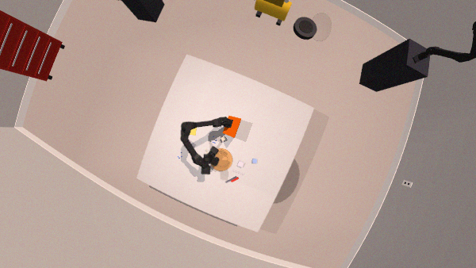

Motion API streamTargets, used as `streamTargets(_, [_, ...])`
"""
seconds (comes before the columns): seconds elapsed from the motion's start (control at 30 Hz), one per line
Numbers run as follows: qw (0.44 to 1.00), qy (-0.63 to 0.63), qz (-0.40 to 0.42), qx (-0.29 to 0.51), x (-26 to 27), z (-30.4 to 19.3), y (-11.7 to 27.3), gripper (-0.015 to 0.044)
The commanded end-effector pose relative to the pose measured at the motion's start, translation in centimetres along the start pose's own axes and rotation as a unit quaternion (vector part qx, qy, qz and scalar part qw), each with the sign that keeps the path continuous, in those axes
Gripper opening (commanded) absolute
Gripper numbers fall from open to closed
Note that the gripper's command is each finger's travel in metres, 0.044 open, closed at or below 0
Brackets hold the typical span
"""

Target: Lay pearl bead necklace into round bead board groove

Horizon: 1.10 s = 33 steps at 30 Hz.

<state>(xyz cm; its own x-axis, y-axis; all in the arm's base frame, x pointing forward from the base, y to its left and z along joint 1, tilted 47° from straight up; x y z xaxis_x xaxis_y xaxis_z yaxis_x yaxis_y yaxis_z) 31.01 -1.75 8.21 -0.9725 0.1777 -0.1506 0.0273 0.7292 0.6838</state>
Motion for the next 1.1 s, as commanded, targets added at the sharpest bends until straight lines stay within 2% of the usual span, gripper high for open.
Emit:
streamTargets(0.0, [1.000, 0.014, 0.002, 0.004, 0.2, -0.1, -0.1, 0.0120])
streamTargets(0.17, [1.000, 0.014, 0.002, 0.004, 0.2, -0.1, -1.6, 0.0120])
streamTargets(0.33, [1.000, 0.010, -0.001, 0.000, 0.0, 0.0, -1.0, 0.0120])
streamTargets(1.07, [1.000, 0.014, 0.002, 0.005, 0.2, -0.2, -4.1, 0.0120])
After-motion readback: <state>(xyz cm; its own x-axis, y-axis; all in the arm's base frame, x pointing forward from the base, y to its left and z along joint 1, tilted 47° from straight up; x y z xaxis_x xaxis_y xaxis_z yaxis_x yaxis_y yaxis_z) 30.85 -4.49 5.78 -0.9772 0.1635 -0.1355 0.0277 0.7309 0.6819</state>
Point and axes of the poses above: the point midway between the two fingers, 35 mm back from their tips, its own y axis back along the fingers, its own x axis across the jaws, z = x × y, the point moved 6 cm from there along y, back along the fingers, and after that the axes turned 5 degrees about y, right-handed, at the moved point
